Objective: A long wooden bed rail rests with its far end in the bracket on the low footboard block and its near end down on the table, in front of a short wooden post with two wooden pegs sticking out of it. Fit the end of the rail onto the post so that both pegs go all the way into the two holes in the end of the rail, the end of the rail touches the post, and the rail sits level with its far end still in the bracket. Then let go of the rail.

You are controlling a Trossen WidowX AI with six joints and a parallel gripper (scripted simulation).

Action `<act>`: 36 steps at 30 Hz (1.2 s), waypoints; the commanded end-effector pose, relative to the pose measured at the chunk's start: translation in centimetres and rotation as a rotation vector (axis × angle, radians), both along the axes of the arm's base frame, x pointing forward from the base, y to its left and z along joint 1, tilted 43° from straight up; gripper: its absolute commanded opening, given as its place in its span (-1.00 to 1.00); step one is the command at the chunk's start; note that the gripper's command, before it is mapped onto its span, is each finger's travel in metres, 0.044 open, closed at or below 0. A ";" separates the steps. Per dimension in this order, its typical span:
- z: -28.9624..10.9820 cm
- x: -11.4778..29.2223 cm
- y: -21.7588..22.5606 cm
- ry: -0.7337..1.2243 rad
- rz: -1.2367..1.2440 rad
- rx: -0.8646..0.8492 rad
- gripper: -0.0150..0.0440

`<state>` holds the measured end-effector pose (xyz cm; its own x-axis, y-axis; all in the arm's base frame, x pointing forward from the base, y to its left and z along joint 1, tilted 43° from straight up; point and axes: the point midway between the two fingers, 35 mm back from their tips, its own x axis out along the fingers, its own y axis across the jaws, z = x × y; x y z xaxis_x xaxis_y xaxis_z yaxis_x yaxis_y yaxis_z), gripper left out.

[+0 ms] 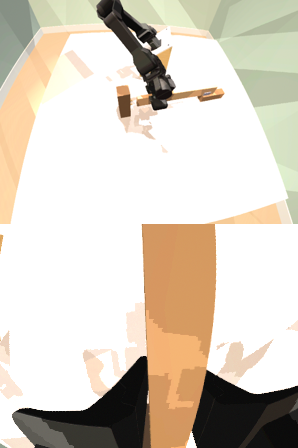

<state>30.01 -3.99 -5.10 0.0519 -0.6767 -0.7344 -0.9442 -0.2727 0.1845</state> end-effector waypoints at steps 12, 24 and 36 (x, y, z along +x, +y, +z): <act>0.2 0.1 -0.1 0.000 0.002 0.002 -0.49; 0.3 0.2 -0.4 0.000 0.002 0.002 -0.49; 0.6 0.3 -0.6 0.000 0.002 0.002 -0.49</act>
<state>30.21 -4.58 -4.71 0.0503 -0.6741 -0.7369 -0.9445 -0.2720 0.1844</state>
